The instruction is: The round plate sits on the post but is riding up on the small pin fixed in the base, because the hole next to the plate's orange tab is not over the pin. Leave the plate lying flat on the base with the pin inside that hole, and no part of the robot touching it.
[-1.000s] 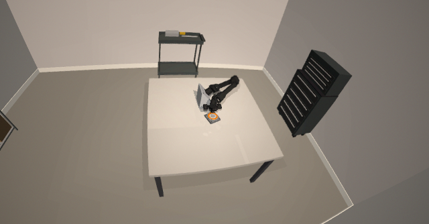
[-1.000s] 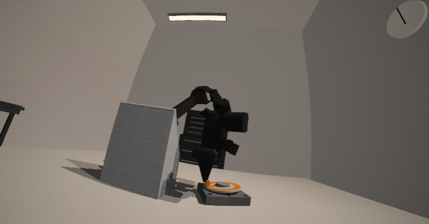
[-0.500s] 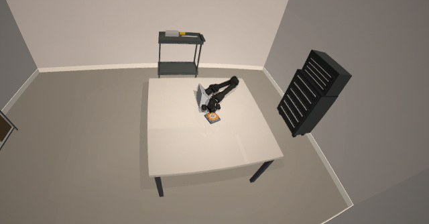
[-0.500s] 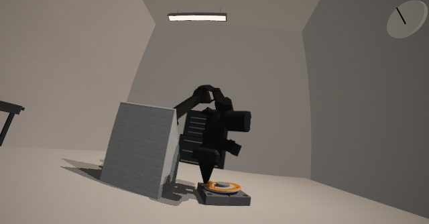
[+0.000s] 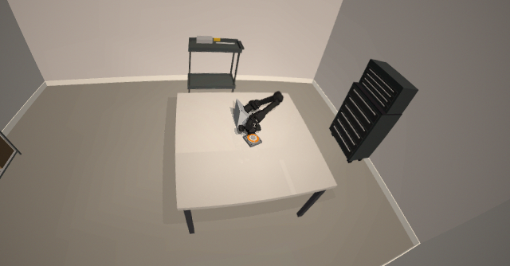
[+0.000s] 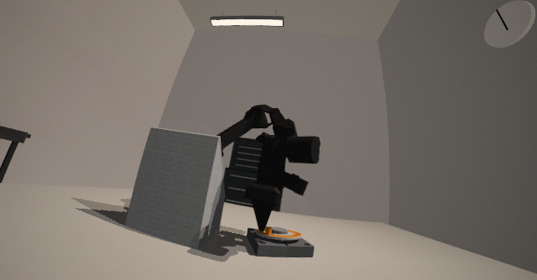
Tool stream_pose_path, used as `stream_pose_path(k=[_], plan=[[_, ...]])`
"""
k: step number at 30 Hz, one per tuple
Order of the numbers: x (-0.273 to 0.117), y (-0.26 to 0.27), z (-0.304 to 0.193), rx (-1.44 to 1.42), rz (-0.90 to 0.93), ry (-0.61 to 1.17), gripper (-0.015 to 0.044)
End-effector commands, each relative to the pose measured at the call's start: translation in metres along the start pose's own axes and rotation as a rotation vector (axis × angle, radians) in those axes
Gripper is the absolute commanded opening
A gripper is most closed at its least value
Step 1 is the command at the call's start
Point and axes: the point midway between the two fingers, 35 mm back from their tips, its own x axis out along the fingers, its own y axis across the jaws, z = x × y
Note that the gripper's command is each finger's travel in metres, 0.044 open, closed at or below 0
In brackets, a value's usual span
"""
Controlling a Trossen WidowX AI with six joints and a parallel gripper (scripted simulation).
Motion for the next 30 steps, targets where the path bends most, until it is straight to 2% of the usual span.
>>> stream_pose_path(k=[1, 30], plan=[[-0.003, -0.005, 0.007, -0.01, -0.006, -0.007, 0.0], [-0.006, -0.014, 0.031, -0.011, -0.006, -0.008, 0.0]])
